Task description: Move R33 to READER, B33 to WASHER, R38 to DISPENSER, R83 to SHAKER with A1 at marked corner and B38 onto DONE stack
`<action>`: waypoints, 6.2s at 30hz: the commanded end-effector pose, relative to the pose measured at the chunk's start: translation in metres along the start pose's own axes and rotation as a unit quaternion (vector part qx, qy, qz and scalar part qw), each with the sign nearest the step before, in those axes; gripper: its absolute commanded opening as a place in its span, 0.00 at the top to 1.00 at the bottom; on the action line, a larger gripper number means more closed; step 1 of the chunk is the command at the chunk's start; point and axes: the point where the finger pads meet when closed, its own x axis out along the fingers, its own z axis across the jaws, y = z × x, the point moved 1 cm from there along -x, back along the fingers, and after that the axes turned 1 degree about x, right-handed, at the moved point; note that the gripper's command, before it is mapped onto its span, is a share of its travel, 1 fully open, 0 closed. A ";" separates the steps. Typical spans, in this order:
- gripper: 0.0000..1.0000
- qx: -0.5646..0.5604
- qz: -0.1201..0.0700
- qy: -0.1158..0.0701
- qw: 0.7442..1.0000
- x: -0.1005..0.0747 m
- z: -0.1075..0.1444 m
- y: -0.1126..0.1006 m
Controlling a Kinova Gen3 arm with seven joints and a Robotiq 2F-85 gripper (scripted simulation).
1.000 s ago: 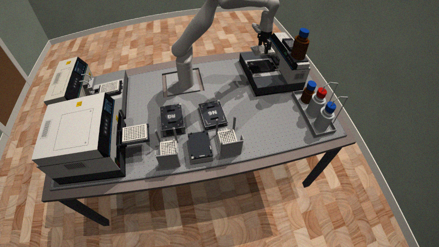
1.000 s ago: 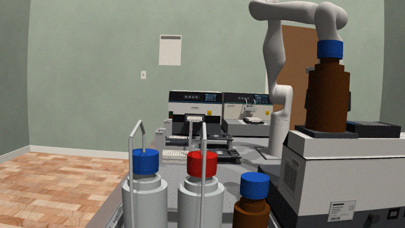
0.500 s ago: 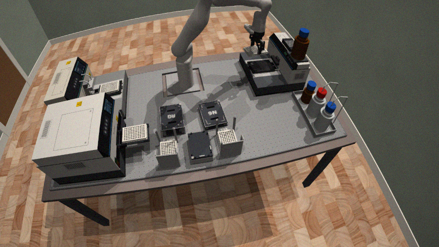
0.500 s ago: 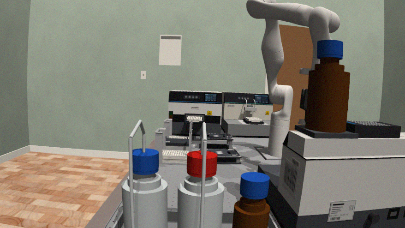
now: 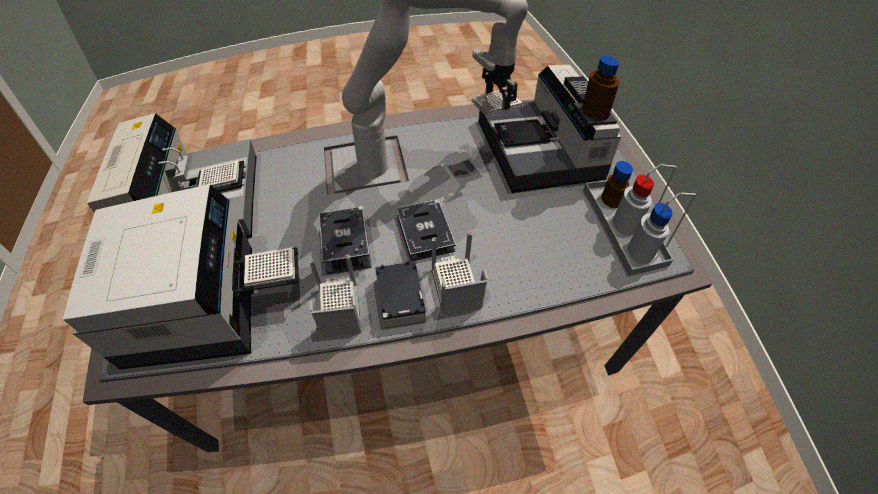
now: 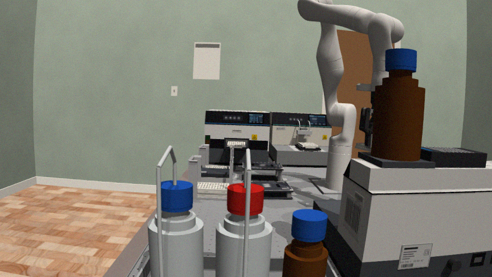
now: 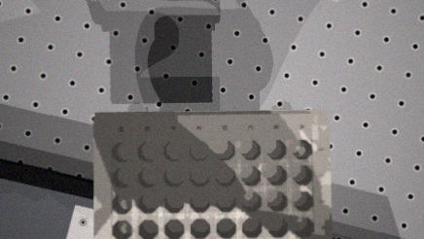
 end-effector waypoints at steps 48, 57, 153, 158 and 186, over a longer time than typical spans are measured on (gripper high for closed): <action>0.06 -0.136 0.004 0.004 0.991 -0.001 -0.042 0.118; 0.06 -0.176 0.004 0.004 0.984 -0.001 -0.062 0.129; 0.06 -0.449 0.004 0.003 0.894 -0.004 -0.258 0.319; 0.06 -0.453 0.004 0.001 0.891 -0.003 -0.264 0.328; 0.06 -0.525 0.004 0.001 0.851 -0.003 -0.313 0.398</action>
